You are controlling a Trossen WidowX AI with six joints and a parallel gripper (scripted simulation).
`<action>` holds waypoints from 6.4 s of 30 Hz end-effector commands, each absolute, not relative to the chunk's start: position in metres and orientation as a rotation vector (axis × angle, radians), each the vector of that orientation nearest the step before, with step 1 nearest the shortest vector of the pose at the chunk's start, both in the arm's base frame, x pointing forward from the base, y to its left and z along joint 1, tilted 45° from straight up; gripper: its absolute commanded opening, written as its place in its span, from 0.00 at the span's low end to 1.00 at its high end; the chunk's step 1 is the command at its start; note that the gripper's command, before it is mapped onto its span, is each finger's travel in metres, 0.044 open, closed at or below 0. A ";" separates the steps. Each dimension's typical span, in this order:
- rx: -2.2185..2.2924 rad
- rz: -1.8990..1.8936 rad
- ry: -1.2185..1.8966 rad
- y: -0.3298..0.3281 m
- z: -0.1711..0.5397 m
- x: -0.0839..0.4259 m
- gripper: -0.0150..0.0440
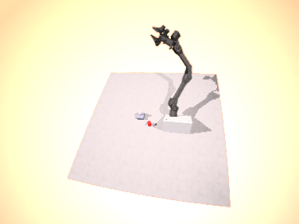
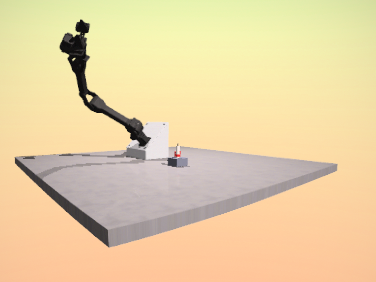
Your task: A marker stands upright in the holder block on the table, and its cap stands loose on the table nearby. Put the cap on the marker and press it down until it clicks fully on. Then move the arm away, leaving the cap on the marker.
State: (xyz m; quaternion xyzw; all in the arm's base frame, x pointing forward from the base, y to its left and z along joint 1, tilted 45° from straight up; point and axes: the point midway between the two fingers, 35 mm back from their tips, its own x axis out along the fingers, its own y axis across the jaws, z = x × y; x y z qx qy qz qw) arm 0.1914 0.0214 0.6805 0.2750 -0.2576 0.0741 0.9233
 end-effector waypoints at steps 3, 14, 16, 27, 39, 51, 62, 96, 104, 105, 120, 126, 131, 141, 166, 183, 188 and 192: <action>0.525 0.136 -0.466 0.030 0.666 0.213 0.80; 0.219 0.070 -0.035 0.088 0.540 0.328 0.69; 0.153 0.067 0.050 0.098 0.512 0.344 0.69; -0.285 0.096 0.527 0.144 0.335 0.391 0.69; -0.888 0.254 1.080 0.150 0.140 0.356 0.69; -1.610 0.615 1.702 0.093 0.007 0.241 0.69; -1.693 0.673 1.777 0.077 -0.006 0.224 0.69; -1.695 0.671 1.777 0.025 -0.060 0.219 0.69; -1.696 0.670 1.778 0.015 -0.068 0.218 0.69; -1.696 0.670 1.778 0.014 -0.069 0.218 0.69; -1.696 0.669 1.779 0.010 -0.073 0.217 0.44; -1.696 0.670 1.778 0.013 -0.070 0.219 0.27; -1.695 0.672 1.777 0.024 -0.061 0.220 0.25; -1.694 0.673 1.777 0.045 -0.040 0.220 0.25; -1.693 0.674 1.774 0.056 0.002 0.260 0.25; -1.694 0.671 1.774 0.048 0.043 0.298 0.25; -1.695 0.670 1.775 0.044 0.056 0.307 0.25; -1.696 0.668 1.776 0.040 0.067 0.314 0.25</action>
